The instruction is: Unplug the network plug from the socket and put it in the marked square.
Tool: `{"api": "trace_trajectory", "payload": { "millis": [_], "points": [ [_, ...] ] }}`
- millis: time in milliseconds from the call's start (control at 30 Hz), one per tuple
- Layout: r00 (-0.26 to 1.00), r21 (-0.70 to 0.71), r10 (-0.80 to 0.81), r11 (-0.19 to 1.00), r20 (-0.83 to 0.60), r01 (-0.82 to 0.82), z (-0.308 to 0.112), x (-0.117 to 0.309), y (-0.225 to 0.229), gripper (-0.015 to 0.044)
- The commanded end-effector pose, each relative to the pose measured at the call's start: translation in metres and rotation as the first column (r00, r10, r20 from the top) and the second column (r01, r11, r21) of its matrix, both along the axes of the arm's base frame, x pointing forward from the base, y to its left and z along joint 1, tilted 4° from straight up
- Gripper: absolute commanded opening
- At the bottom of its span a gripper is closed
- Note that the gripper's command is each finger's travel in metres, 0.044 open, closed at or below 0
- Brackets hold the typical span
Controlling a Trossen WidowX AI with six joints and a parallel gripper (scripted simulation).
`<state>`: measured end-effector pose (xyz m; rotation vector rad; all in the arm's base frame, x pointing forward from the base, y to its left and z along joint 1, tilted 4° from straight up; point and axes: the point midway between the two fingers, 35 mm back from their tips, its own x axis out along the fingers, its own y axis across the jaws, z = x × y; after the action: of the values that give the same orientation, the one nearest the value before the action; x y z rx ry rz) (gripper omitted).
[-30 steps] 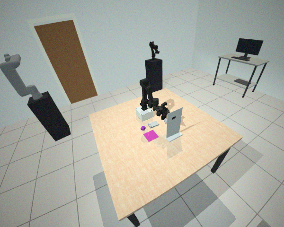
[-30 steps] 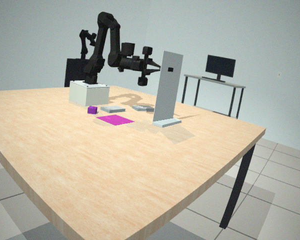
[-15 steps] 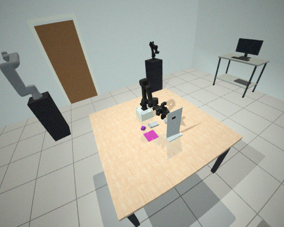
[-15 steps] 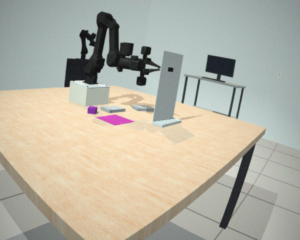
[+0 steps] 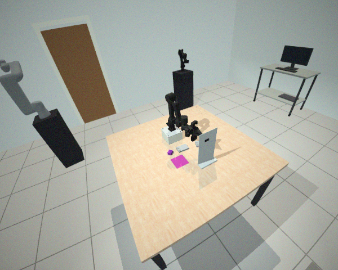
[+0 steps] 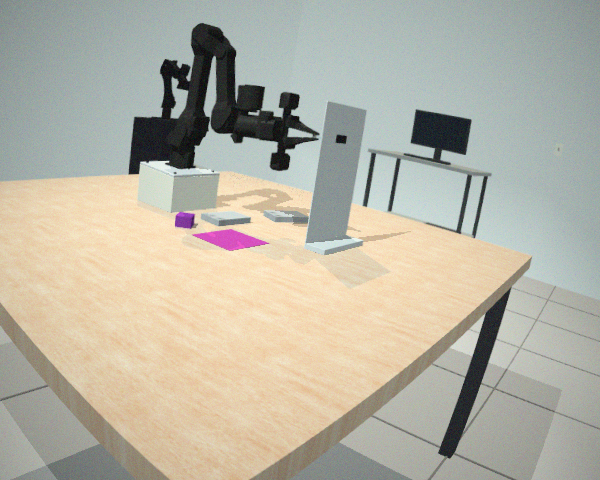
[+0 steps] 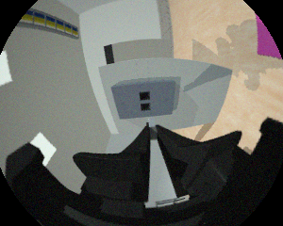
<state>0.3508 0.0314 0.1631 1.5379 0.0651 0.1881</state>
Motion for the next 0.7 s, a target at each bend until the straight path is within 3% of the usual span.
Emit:
{"api": "trace_trajectory", "payload": {
  "millis": [0, 667],
  "points": [
    [1.000, 0.001, -0.004, 1.000, 0.003, 0.004, 0.001, -0.003, 0.000, 0.0000],
    [1.000, 0.001, -0.004, 1.000, 0.002, 0.004, -0.001, -0.016, 0.003, 0.0000]
  ]
}}
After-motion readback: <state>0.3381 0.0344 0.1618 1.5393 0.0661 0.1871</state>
